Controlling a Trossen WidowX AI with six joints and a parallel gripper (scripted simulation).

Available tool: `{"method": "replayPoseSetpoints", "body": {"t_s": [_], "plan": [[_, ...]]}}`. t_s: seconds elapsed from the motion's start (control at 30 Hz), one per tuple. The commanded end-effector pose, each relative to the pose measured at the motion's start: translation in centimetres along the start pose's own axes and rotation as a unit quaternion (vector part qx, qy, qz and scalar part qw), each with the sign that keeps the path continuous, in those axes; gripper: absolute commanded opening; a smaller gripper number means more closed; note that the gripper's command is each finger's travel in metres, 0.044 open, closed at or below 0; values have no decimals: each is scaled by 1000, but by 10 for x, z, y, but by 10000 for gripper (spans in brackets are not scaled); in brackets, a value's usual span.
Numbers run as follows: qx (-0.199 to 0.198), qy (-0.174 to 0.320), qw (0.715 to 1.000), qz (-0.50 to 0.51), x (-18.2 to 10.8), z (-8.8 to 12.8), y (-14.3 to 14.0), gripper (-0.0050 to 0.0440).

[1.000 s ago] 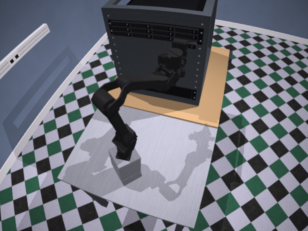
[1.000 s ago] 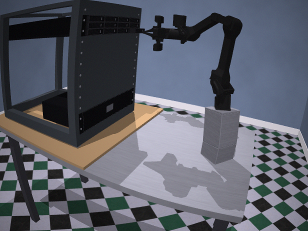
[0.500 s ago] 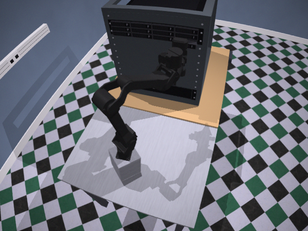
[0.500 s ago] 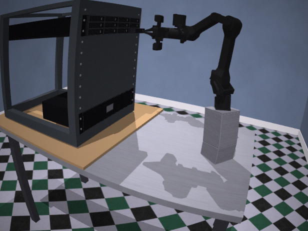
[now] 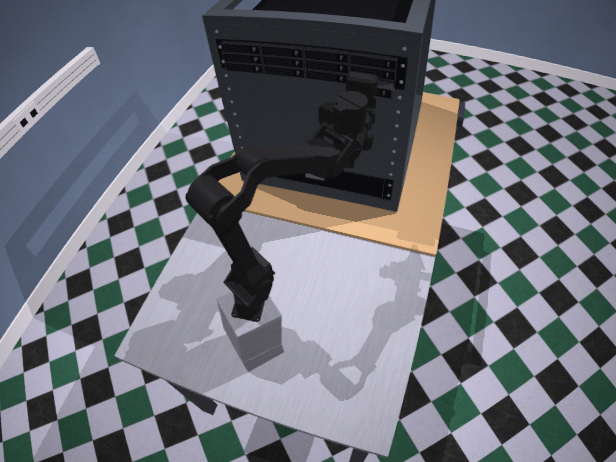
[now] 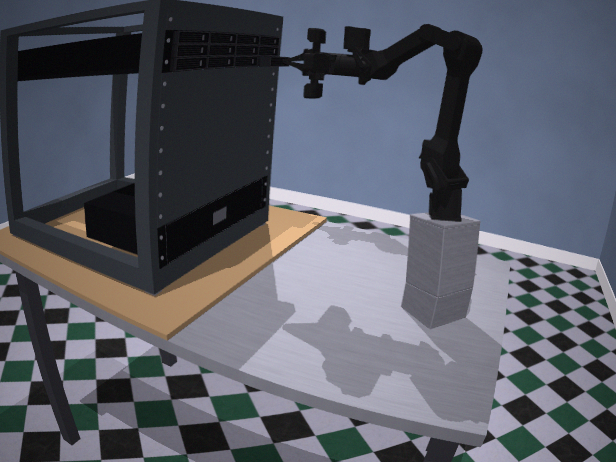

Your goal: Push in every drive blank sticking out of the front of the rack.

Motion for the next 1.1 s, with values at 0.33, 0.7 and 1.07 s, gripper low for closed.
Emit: {"method": "replayPoseSetpoints", "body": {"t_s": [0.33,0.7,1.07], "plan": [[-9,1,1000,4,0,-11,-9,-50],[-9,1,1000,4,0,-11,-9,-50],[-9,1,1000,4,0,-11,-9,-50]]}}
Point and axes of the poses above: the point midway between the two fingers, 35 mm back from their tips, its own z axis back along the fingers, its own y axis across the jaws, x = y × z, the point moved 3 cm from there along z, back along the fingers, and after that the axes turned 4 degrees about -z, right-handed, at the moved point
